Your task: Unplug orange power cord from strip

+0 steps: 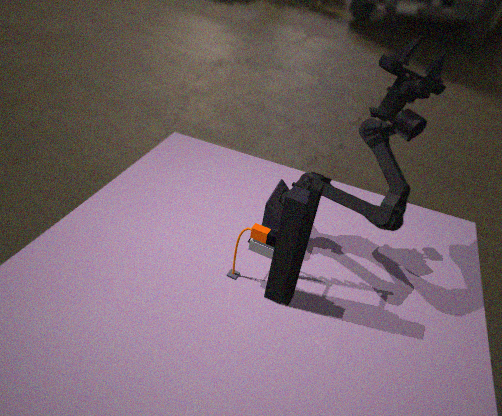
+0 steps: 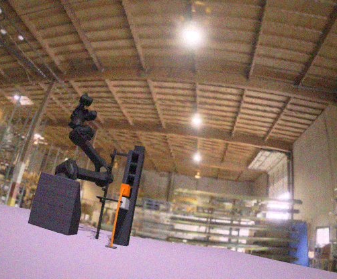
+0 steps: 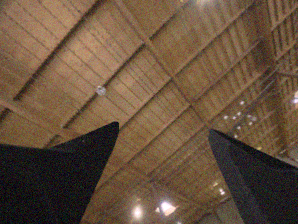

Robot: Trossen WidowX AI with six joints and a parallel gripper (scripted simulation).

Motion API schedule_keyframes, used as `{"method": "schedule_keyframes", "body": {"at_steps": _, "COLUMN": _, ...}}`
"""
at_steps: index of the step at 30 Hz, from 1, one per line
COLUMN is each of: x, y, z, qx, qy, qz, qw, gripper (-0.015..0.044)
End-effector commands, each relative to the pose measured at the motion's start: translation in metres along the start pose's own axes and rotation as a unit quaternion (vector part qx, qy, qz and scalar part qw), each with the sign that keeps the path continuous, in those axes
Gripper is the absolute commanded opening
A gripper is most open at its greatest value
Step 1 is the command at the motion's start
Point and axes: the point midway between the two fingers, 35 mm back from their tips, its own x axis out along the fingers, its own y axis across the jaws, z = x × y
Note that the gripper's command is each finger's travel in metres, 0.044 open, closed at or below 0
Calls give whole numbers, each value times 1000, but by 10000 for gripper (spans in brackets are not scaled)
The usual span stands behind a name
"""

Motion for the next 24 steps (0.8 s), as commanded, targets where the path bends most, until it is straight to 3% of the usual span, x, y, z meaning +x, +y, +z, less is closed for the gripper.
{"method": "schedule_keyframes", "body": {"at_steps": 1, "x": 0, "y": 1, "z": -1, "qx": 2, "qy": 1, "qz": 1, "qw": 1000, "gripper": 374}}
{"method": "schedule_keyframes", "body": {"at_steps": 9, "x": 10, "y": 72, "z": -46, "qx": 137, "qy": 93, "qz": 107, "qw": 980, "gripper": 164}}
{"method": "schedule_keyframes", "body": {"at_steps": 16, "x": -7, "y": 176, "z": -77, "qx": 283, "qy": 210, "qz": 242, "qw": 904, "gripper": 160}}
{"method": "schedule_keyframes", "body": {"at_steps": 24, "x": -62, "y": 289, "z": -72, "qx": 393, "qy": 341, "qz": 381, "qw": 765, "gripper": 160}}
